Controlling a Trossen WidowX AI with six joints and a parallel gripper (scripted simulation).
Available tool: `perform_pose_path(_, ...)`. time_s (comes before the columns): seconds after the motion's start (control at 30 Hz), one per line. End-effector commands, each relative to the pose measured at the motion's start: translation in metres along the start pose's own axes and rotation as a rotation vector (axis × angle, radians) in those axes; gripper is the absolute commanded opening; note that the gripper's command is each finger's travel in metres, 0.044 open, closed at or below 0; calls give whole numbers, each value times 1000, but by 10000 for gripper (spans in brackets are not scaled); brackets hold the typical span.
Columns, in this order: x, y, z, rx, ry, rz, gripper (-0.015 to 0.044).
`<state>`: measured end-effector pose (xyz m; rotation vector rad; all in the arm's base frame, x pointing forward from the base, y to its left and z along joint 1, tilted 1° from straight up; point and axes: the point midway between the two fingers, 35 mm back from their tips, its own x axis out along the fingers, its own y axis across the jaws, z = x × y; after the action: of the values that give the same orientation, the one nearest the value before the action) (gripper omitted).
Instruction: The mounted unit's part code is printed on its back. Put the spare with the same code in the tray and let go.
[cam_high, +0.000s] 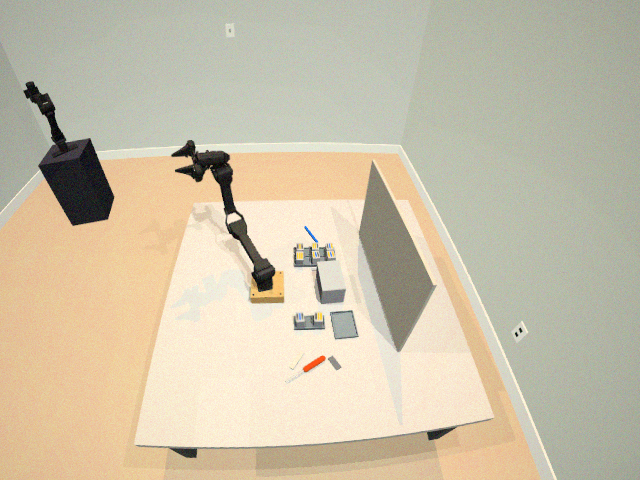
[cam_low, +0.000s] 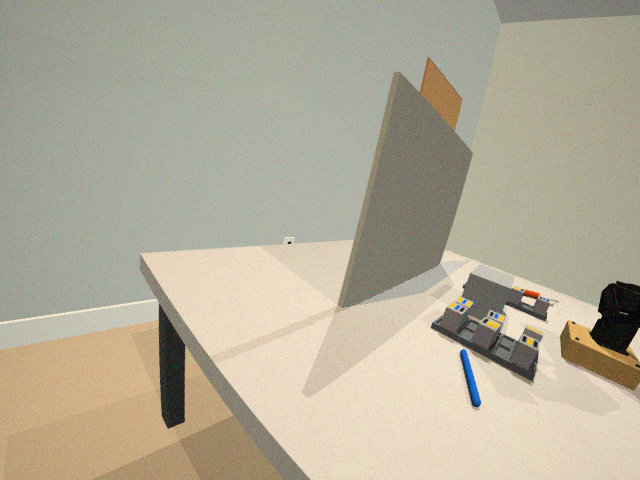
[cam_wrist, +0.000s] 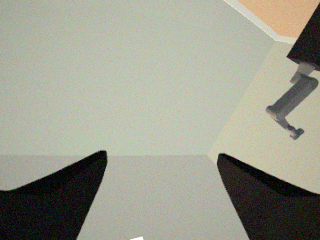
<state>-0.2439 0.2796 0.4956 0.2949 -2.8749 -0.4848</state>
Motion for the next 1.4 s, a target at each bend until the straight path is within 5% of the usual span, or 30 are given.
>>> perform_pose_path(0.0, 0, 0, 0, 0, 0, 0, 426)
perform_pose_path(0.23, 2, -4, -9, -34, 18, 3, 440)
perform_pose_path(0.8, 16, -153, -200, -693, 523, -25, 440)
perform_pose_path(1.37, -71, -340, -308, -1093, 1102, -127, 440)
